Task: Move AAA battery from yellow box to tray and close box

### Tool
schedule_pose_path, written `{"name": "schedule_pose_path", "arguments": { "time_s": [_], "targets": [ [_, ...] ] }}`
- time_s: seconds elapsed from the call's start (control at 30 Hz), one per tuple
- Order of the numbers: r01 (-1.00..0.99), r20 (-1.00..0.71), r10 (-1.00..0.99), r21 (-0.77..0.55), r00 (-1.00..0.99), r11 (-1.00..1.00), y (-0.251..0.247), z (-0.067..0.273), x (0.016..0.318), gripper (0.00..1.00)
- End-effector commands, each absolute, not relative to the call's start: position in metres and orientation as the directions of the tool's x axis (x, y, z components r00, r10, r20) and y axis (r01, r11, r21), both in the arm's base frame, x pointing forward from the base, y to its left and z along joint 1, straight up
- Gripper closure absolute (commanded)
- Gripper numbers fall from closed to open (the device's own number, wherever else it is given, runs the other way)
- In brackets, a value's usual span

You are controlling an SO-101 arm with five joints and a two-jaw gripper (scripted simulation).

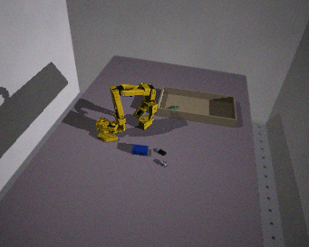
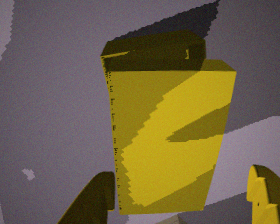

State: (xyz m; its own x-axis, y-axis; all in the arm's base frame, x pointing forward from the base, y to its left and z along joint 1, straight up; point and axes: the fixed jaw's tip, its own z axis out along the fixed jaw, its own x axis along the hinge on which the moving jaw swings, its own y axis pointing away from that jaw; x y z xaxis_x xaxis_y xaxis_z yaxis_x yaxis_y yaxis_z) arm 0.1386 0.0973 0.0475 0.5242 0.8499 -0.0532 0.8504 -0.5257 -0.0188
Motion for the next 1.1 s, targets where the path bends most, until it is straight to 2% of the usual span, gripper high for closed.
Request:
{"name": "schedule_pose_path", "arguments": {
  "time_s": [0.0,1.07],
  "targets": [
    [0.852,0.0,0.852,0.0,0.523,-0.523,0.1027,0.0608,0.1429,0.72],
    [0.852,0.0,0.852,0.0,0.523,-0.523,0.1029,0.0667,0.1424,0.72]
  ]
}}
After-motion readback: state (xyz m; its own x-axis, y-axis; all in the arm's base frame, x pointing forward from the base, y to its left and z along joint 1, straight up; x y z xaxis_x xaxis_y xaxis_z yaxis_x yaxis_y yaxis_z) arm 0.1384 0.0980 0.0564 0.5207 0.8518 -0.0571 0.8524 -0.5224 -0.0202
